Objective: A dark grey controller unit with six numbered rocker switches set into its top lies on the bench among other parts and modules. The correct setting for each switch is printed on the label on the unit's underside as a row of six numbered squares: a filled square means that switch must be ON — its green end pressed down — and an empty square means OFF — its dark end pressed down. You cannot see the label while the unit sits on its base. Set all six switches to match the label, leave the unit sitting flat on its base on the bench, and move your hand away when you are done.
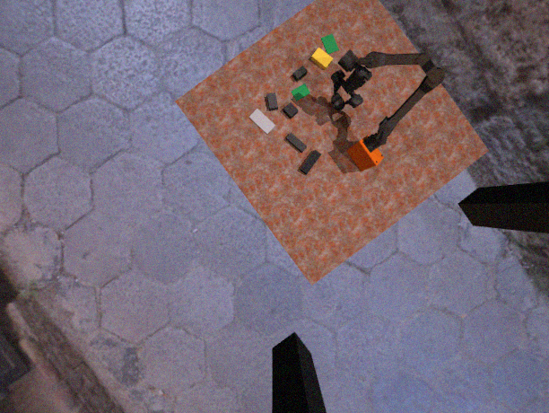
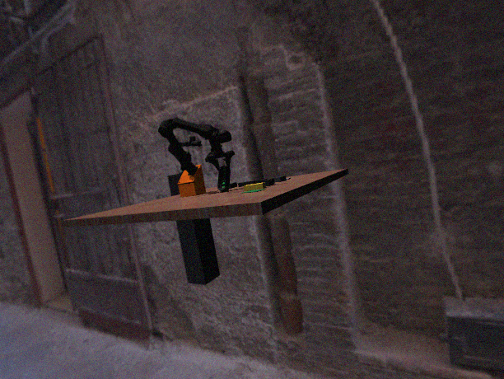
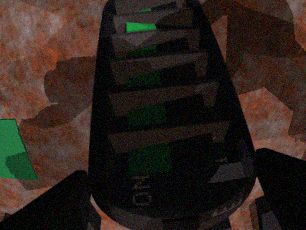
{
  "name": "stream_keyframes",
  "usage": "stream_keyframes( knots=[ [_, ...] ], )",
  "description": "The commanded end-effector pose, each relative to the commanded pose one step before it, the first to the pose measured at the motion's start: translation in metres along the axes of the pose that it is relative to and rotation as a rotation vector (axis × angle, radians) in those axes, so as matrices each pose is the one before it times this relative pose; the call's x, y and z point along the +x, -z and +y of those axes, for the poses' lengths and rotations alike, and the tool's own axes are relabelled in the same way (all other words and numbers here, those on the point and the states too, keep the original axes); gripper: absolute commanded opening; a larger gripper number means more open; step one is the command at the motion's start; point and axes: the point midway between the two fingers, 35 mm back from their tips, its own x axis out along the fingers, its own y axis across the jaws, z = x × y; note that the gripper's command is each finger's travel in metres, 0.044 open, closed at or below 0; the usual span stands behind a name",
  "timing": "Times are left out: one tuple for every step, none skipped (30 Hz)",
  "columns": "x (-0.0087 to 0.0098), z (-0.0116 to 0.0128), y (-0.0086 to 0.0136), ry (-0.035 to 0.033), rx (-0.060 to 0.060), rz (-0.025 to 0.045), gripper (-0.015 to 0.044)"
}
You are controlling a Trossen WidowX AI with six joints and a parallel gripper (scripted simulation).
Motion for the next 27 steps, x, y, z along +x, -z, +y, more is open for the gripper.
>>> stream_keyframes(
  knots=[
    [0.00068,-0.00034,-0.00929,0.00579,0.0048,-0.00527,0.0338],
    [-0.00029,0.00000,-0.00083,0.00000,0.0000,0.00208,0.0338],
    [-0.00029,0.00000,-0.00084,0.00000,0.0000,0.00210,0.0338],
    [-0.00029,0.00000,-0.00084,0.00000,0.0000,0.00214,0.0338],
    [-0.00029,0.00000,-0.00084,0.00000,0.0000,0.00216,0.0338],
    [-0.00029,0.00000,-0.00084,0.00000,0.0000,0.00216,0.0338],
    [-0.00031,0.00000,-0.00087,0.00000,0.0000,0.00095,0.0338],
    [-0.00029,0.00000,-0.00079,-0.00001,0.0000,-0.00077,0.0338],
    [-0.00026,0.00000,-0.00069,0.00000,0.0000,-0.00153,0.0338],
    [-0.00025,0.00000,-0.00067,0.00000,0.0000,-0.00200,0.0338],
    [-0.00026,0.00000,-0.00070,0.00000,0.0000,-0.00226,0.0338],
    [-0.00027,0.00000,-0.00073,0.00000,0.0000,-0.00226,0.0338],
    [-0.00026,0.00000,-0.00074,0.00000,0.0000,-0.00208,0.0338],
    [-0.00024,0.00000,-0.00071,0.00000,0.0000,-0.00183,0.0338],
    [-0.00020,0.00000,-0.00059,0.00000,0.0000,-0.00165,0.0338],
    [-0.00017,0.00000,-0.00051,0.00000,0.0000,-0.00152,0.0338],
    [-0.00016,0.00000,-0.00048,0.00000,0.0000,-0.00148,0.0338],
    [-0.00016,0.00000,-0.00048,0.00000,0.0000,-0.00148,0.0338],
    [-0.00016,0.00000,-0.00049,0.00000,0.0000,-0.00153,0.0338],
    [-0.00017,0.00000,-0.00052,0.00000,0.0000,-0.00165,0.0338],
    [-0.00017,0.00000,-0.00055,0.00000,0.0000,-0.00174,0.0338],
    [-0.00017,0.00000,-0.00056,0.00000,0.0000,-0.00177,0.0338],
    [-0.00017,0.00000,-0.00055,0.00000,0.0000,-0.00174,0.0338],
    [-0.00016,0.00000,-0.00054,0.00000,0.0000,-0.00171,0.0338],
    [-0.00016,0.00000,-0.00055,0.00000,0.0000,-0.00172,0.0338],
    [-0.00016,0.00000,-0.00055,0.00000,0.0000,-0.00174,0.0338],
    [-0.00016,0.00000,-0.00055,0.00000,0.0000,-0.00174,0.0338]
  ],
)
